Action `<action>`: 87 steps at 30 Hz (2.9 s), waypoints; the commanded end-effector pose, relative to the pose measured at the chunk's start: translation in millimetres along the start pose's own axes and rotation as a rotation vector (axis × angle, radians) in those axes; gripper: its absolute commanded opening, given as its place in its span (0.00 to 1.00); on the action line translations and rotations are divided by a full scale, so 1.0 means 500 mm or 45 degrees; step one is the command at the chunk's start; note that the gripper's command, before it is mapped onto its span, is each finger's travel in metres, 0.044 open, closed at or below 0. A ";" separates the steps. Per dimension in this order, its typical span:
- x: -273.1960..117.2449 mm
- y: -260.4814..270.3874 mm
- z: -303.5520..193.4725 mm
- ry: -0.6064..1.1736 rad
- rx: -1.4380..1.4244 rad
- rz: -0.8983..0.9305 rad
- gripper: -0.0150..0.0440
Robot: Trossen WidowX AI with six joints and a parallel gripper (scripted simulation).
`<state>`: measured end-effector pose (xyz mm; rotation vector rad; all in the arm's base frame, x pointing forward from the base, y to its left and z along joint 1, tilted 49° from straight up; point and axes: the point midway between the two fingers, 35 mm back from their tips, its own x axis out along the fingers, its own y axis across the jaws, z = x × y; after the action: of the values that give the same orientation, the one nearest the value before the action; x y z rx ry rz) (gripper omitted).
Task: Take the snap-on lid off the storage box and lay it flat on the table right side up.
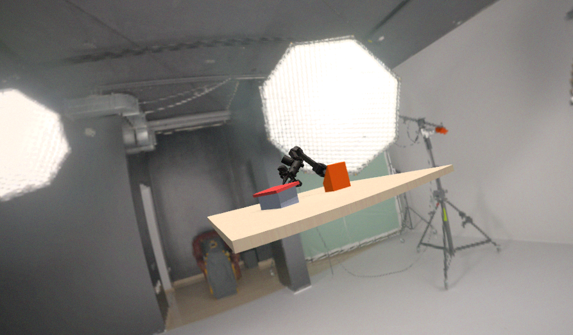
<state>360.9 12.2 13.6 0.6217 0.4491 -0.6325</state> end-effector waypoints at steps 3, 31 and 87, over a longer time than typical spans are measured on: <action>0.001 0.001 0.000 0.001 -0.001 0.000 0.25; 0.005 0.003 0.000 0.001 -0.001 0.000 0.25; -0.034 0.097 0.000 0.002 0.002 -0.005 0.25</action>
<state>377.8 46.7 39.2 0.6218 0.4544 -0.6332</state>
